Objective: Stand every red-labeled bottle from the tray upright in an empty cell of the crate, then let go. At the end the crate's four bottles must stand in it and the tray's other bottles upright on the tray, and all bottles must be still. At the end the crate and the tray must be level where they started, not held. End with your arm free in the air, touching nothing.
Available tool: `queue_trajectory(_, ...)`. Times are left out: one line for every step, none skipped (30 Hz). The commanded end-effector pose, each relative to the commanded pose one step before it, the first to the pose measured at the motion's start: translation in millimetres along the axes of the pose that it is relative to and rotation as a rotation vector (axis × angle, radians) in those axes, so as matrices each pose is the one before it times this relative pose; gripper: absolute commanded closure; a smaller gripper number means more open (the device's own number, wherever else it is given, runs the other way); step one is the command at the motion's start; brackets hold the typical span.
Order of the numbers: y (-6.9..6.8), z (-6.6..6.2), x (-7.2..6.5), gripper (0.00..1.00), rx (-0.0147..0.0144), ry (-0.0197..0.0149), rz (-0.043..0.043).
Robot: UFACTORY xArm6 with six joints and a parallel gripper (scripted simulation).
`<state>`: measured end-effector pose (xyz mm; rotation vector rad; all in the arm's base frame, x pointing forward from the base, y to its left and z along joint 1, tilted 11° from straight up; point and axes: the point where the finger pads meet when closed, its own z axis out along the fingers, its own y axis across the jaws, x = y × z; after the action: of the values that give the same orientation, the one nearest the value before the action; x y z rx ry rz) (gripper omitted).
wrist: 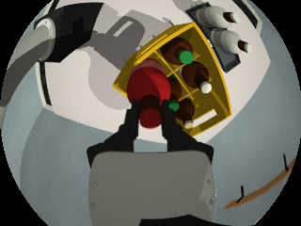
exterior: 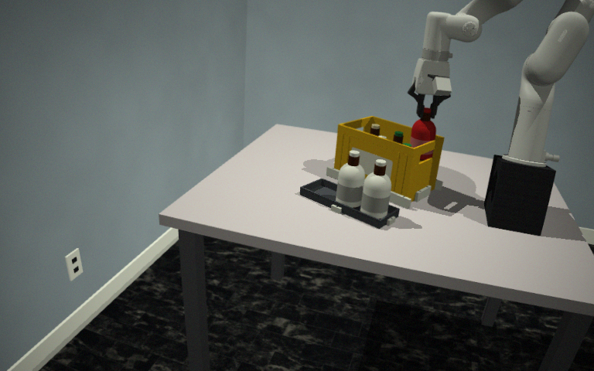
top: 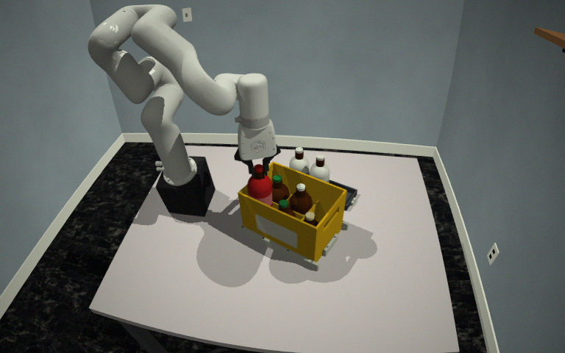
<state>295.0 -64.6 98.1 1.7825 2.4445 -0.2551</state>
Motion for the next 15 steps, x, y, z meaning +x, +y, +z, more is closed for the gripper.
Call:
queue_trajectory(1.30,1.22,-0.72,1.00,-0.00360,-0.00150,0.00046)
queue_trajectory(0.00,0.00,0.00,1.00,0.00000,0.00000,0.00000)
queue_trajectory(0.00,0.89,0.00,1.00,0.00000,0.00000,0.00000)
queue_trajectory(0.00,0.94,0.01,1.00,0.00000,0.00001,0.00000)
queue_trajectory(0.00,0.99,0.00,1.00,0.00000,0.00001,0.00000)
queue_trajectory(0.01,1.04,-0.01,1.00,0.00001,-0.00002,0.00001)
queue_trajectory(0.00,1.08,0.00,1.00,0.00000,0.00000,0.00000)
queue_trajectory(0.00,1.11,0.01,1.00,0.00000,0.00001,0.00000)
queue_trajectory(0.00,1.15,0.01,1.00,0.00000,0.00001,0.00000)
queue_trajectory(0.01,1.17,-0.01,1.00,0.00001,-0.00002,0.00001)
queue_trajectory(0.00,1.19,0.00,1.00,0.00000,0.00000,0.00000)
queue_trajectory(0.00,1.21,0.01,1.00,-0.00001,0.00001,0.00000)
queue_trajectory(0.00,1.22,0.00,1.00,0.00000,0.00000,0.00000)
queue_trajectory(0.01,1.23,-0.01,1.00,0.00001,-0.00002,0.00001)
queue_trajectory(0.00,1.23,0.00,1.00,0.00000,0.00000,0.00000)
